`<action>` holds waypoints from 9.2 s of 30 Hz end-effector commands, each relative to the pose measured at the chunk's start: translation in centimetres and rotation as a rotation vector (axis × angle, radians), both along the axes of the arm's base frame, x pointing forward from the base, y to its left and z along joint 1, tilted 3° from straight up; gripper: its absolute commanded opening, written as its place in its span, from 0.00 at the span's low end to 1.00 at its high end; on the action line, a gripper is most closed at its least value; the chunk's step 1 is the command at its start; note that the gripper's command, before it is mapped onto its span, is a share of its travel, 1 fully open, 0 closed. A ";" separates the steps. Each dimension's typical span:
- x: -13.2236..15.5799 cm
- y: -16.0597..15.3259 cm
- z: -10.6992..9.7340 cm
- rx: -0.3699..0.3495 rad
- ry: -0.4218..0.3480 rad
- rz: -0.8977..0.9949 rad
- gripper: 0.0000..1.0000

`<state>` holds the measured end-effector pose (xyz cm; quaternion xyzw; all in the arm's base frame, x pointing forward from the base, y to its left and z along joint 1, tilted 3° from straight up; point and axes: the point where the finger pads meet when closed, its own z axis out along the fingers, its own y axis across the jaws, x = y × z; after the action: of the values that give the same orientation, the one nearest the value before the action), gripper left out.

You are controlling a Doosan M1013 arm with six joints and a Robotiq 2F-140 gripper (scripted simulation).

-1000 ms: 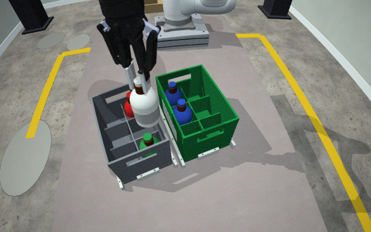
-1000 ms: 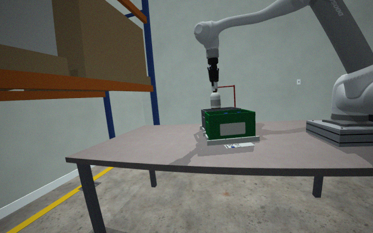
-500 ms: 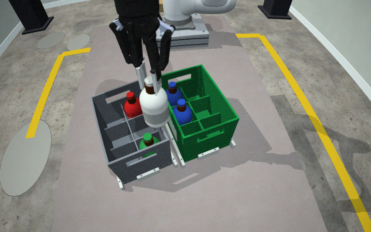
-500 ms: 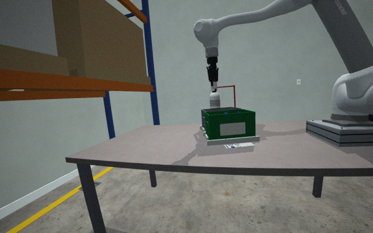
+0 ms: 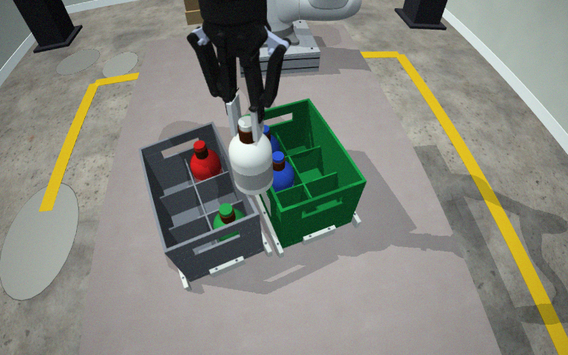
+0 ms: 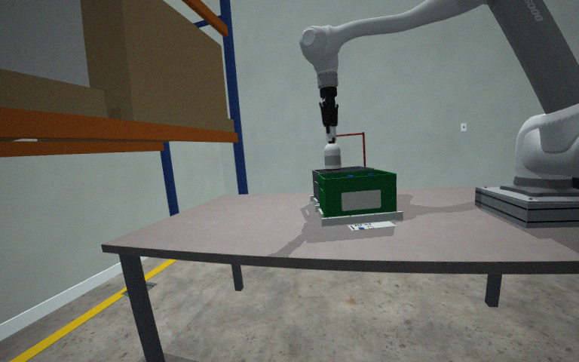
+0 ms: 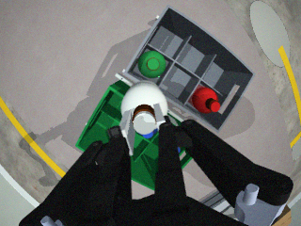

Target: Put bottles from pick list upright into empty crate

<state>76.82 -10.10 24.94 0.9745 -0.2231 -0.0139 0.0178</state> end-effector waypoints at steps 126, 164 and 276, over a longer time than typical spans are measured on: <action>0.7 7.6 -3.1 0.000 0.000 0.000 0.00; 0.6 7.5 -6.3 0.000 0.000 0.000 0.00; 0.3 7.3 -15.7 0.000 0.000 0.000 0.00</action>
<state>77.12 -2.83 9.40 0.9745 -0.2232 -0.0139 0.0178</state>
